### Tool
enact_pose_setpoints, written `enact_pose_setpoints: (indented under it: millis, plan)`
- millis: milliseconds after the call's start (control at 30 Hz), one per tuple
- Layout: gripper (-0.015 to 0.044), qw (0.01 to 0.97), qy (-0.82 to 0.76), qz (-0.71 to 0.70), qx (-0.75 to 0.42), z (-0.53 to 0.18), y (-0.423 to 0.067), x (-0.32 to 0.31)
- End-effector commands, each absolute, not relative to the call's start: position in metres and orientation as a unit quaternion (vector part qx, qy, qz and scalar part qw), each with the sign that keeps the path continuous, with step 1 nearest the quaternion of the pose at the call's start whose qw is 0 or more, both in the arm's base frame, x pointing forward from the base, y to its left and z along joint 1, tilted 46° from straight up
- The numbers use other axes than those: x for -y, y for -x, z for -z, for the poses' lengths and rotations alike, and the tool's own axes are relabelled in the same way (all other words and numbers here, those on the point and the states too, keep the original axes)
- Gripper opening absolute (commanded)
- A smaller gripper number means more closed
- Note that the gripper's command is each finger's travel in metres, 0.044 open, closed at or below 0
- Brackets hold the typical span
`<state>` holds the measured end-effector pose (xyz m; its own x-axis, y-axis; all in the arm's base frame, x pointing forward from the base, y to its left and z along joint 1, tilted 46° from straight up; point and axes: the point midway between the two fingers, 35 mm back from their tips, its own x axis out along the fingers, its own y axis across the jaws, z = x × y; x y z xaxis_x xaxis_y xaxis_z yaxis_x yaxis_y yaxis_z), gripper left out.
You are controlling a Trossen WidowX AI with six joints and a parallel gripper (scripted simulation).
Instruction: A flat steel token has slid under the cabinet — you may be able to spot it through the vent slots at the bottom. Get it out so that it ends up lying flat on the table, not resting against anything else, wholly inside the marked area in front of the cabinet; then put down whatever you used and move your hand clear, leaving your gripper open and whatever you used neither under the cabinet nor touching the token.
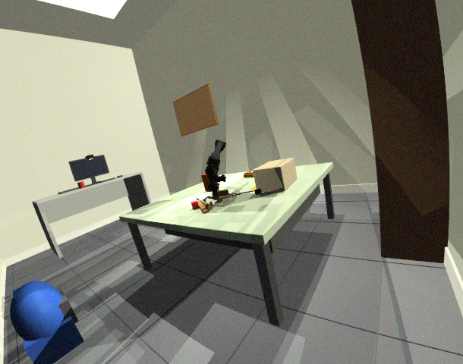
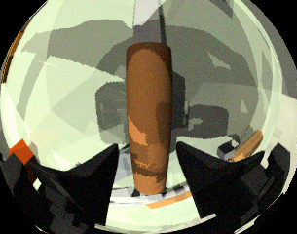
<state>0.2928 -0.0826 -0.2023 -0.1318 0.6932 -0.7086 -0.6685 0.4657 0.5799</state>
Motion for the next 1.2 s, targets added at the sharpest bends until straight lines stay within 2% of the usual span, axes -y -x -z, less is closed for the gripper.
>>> enact_pose_setpoints:
  millis: [0,133,400,500,1167]
  plan:
    - [0.0244,0.659,-0.011,-0.517,-0.547,0.2023,-0.2928,0.0826]
    - [0.0139,0.659,-0.011,-0.517,-0.547,0.2023,-0.2928,0.0826]
    - [0.0085,0.659,-0.011,-0.517,-0.547,0.2023,-0.2928,0.0826]
    - [0.0006,0.659,-0.011,-0.517,-0.547,0.2023,-0.2928,0.0826]
    - [0.0,0.659,-0.009,-0.518,-0.546,0.2056,-0.2918,0.0798]
